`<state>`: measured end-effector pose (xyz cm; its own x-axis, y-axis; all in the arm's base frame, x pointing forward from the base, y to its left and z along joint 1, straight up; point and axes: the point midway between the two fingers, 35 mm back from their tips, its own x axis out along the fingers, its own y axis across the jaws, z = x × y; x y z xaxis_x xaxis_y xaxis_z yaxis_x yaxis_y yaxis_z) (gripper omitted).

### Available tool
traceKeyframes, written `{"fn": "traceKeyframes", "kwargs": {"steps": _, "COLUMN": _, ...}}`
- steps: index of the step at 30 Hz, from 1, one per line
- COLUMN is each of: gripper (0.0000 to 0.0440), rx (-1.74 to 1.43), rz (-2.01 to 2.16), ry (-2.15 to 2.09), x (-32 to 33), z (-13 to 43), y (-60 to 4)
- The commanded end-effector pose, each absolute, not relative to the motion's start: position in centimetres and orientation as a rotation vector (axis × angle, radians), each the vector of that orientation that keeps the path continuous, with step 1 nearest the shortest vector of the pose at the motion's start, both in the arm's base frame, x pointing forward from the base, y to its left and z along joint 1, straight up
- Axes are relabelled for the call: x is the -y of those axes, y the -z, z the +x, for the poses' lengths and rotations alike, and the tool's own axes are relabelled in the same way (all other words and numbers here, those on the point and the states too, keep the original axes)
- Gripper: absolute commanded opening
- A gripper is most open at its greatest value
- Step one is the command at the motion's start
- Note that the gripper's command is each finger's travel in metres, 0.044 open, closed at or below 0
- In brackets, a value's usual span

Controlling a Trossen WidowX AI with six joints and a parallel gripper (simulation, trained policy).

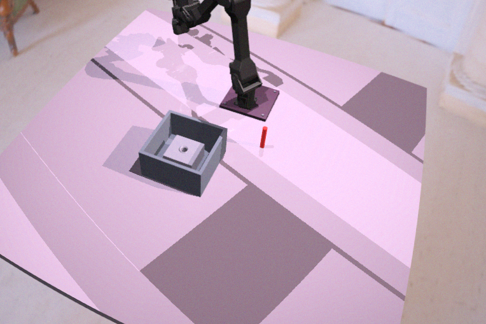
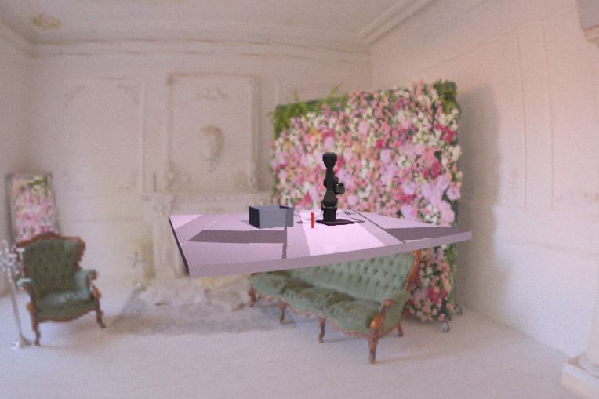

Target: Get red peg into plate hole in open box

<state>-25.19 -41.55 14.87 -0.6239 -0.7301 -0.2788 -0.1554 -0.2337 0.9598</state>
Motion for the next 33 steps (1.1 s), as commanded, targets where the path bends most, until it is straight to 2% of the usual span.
{"fn": "traceKeyframes", "kwargs": {"steps": 1, "gripper": 0.044, "rx": 1.452, "rz": 1.093, "ry": 1.918, "x": 44.0, "z": -19.7, "y": -15.6}}
{"fn": "traceKeyframes", "kwargs": {"steps": 16, "gripper": 0.044, "rx": 0.849, "rz": 1.13, "ry": 1.87, "x": 46.7, "z": 0.1, "y": -17.2}}
{"fn": "traceKeyframes", "kwargs": {"steps": 33, "gripper": 0.044, "rx": 0.239, "rz": 0.977, "ry": 1.657, "x": 39.5, "z": 19.0, "y": -20.5}}
